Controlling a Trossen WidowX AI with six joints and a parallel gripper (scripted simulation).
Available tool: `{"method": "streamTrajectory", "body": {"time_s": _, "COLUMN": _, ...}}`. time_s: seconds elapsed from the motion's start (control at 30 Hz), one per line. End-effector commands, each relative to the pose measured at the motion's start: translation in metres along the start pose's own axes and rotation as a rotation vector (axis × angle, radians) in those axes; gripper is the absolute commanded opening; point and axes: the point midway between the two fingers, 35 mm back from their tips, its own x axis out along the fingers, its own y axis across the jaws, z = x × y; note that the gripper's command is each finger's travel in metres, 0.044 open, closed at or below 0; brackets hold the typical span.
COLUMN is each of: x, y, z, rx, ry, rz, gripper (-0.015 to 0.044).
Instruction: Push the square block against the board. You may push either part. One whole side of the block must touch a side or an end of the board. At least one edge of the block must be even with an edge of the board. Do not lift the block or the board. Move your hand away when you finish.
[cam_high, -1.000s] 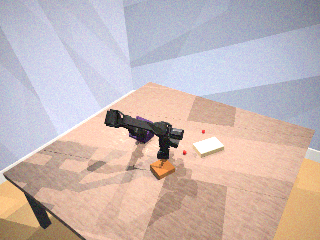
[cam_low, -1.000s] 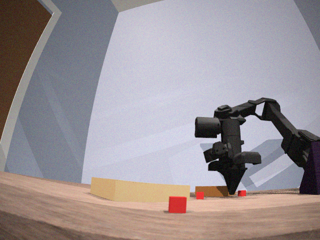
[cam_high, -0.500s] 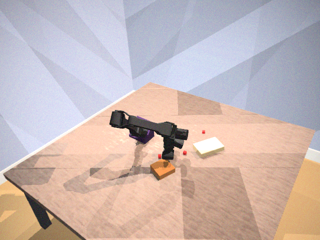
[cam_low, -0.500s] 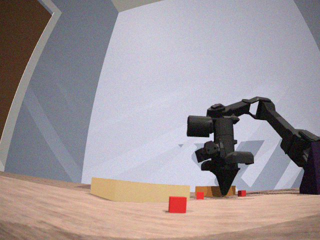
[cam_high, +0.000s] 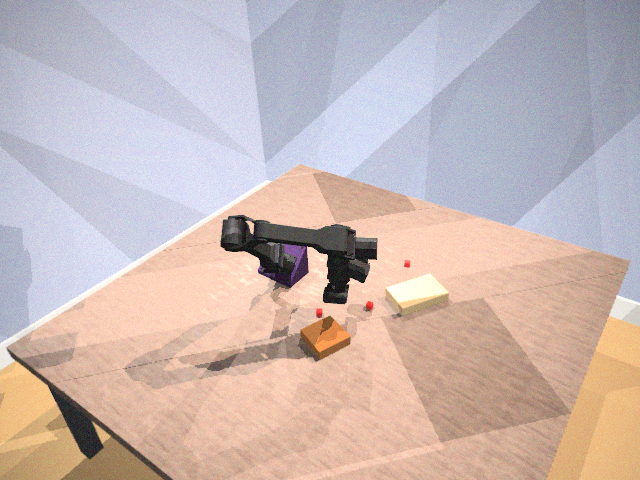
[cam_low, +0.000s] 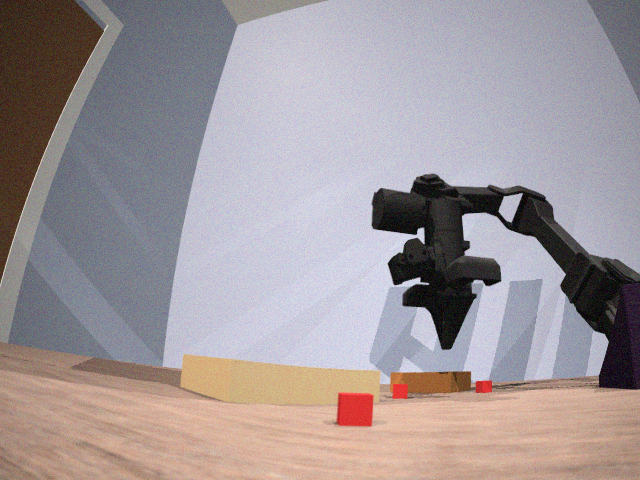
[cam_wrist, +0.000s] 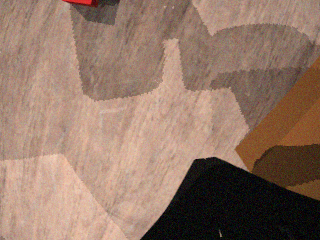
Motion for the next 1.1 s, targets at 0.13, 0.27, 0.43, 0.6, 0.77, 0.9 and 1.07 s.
{"method": "streamTrajectory", "body": {"time_s": 0.13, "x": -0.003, "y": 0.0, "z": 0.016, "rx": 0.22, "ry": 0.0, "rz": 0.004, "gripper": 0.0}}
{"method": "streamTrajectory", "body": {"time_s": 0.27, "x": -0.004, "y": 0.001, "z": 0.025, "rx": 0.358, "ry": 0.0, "rz": 0.004, "gripper": 0.0}}
{"method": "streamTrajectory", "body": {"time_s": 0.43, "x": -0.004, "y": 0.002, "z": 0.038, "rx": 0.531, "ry": -0.001, "rz": 0.004, "gripper": 0.0}}
{"method": "streamTrajectory", "body": {"time_s": 0.6, "x": -0.004, "y": 0.003, "z": 0.05, "rx": 0.703, "ry": -0.001, "rz": 0.005, "gripper": 0.0}}
{"method": "streamTrajectory", "body": {"time_s": 0.77, "x": -0.004, "y": 0.005, "z": 0.062, "rx": 0.875, "ry": -0.001, "rz": 0.005, "gripper": 0.0}}
{"method": "streamTrajectory", "body": {"time_s": 0.9, "x": -0.004, "y": 0.007, "z": 0.071, "rx": 1.013, "ry": -0.001, "rz": 0.006, "gripper": 0.0}}
{"method": "streamTrajectory", "body": {"time_s": 1.07, "x": -0.003, "y": 0.01, "z": 0.083, "rx": 1.186, "ry": -0.001, "rz": 0.007, "gripper": 0.0}}
